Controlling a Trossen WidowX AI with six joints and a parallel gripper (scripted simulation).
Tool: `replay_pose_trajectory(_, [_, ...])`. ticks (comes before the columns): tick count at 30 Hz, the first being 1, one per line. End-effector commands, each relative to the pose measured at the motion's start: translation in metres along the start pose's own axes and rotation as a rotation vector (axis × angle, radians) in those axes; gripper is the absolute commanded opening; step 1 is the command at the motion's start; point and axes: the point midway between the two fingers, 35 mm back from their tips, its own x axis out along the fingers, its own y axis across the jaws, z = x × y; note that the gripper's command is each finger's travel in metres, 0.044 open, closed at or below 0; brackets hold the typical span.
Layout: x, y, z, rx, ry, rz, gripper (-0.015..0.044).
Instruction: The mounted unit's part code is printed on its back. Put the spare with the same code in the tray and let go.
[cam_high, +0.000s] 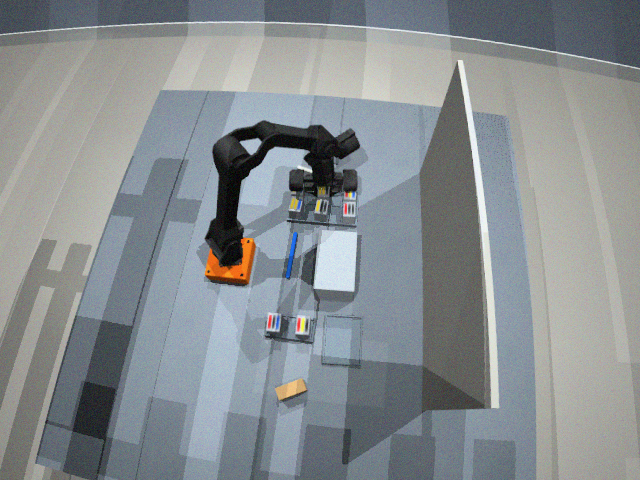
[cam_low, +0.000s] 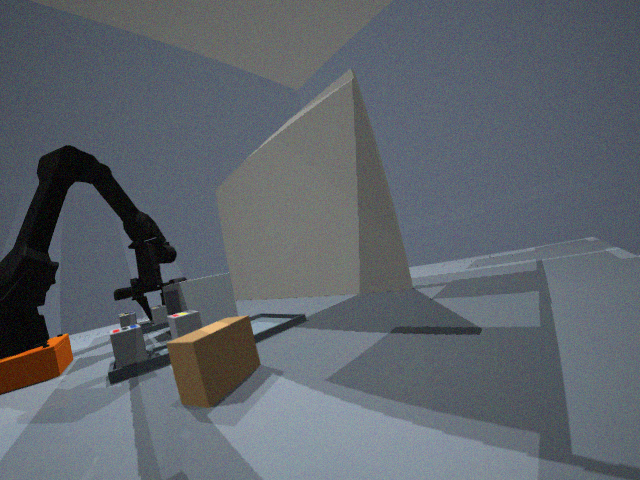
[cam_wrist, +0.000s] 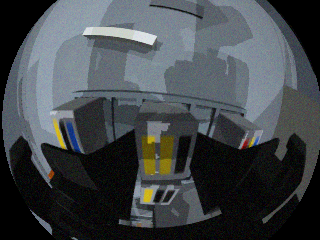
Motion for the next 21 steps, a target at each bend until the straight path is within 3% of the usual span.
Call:
replay_pose_trajectory(1, [0.000, 0.000, 0.000, 0.000, -0.001, 0.000, 0.0000])
replay_pose_trajectory(10, [-0.004, 0.000, 0.000, 0.000, -0.001, 0.000, 0.0000])
replay_pose_trajectory(21, [-0.075, -0.001, 0.001, 0.002, -0.004, 0.002, 0.0000])
